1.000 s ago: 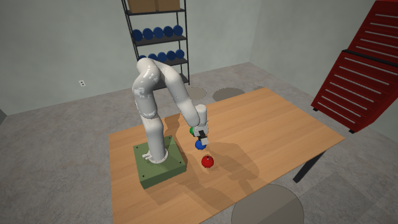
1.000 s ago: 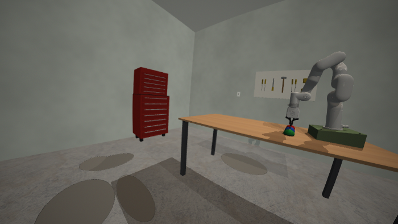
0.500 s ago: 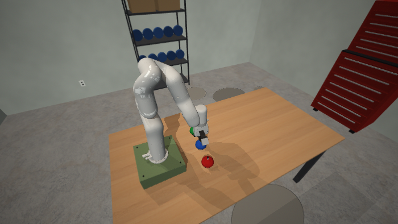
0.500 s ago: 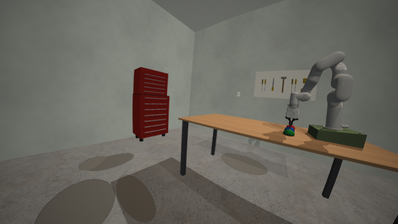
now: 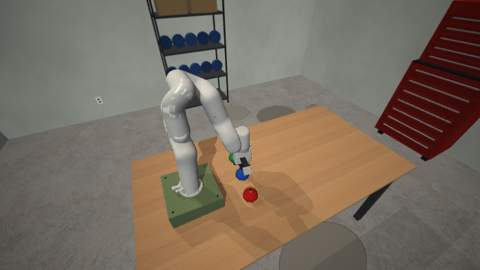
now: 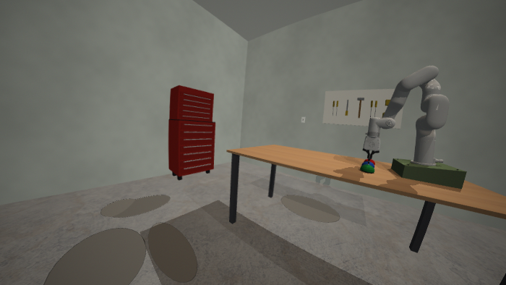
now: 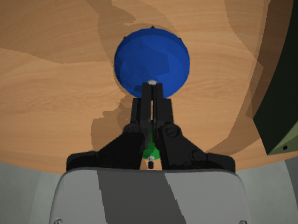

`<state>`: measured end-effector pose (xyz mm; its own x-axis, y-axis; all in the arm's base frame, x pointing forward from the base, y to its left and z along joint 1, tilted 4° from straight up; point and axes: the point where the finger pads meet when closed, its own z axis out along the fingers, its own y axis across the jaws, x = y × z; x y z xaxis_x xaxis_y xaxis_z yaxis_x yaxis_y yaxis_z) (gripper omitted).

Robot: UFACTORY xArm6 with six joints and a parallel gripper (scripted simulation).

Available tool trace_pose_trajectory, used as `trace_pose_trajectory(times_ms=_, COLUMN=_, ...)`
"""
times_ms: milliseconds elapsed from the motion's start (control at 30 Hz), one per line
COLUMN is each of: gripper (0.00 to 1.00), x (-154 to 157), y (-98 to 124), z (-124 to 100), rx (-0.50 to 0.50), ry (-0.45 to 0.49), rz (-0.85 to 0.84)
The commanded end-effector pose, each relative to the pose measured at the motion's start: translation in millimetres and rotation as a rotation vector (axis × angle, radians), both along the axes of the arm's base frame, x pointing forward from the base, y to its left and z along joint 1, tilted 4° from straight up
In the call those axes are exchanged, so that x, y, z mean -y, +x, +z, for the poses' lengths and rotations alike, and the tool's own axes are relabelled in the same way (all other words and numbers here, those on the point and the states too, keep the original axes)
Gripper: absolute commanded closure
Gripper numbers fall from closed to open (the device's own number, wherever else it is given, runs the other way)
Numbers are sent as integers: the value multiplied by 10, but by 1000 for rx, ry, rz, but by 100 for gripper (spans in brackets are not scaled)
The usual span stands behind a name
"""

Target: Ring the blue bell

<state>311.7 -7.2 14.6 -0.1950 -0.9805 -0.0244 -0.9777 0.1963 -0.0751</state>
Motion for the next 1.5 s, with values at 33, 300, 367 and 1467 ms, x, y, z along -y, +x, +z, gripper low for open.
trace_pose_trajectory(times_ms=33, gripper=100, x=0, y=-12, z=-10, rx=-4, ry=0, rz=0)
trace_pose_trajectory(times_ms=300, gripper=100, x=0, y=-12, z=-8, rx=-4, ry=0, rz=0)
trace_pose_trajectory(times_ms=367, gripper=100, x=0, y=-12, z=-7, rx=-4, ry=0, rz=0)
trace_pose_trajectory(times_ms=1467, gripper=100, x=0, y=-15, z=44, rx=-4, ry=0, rz=0)
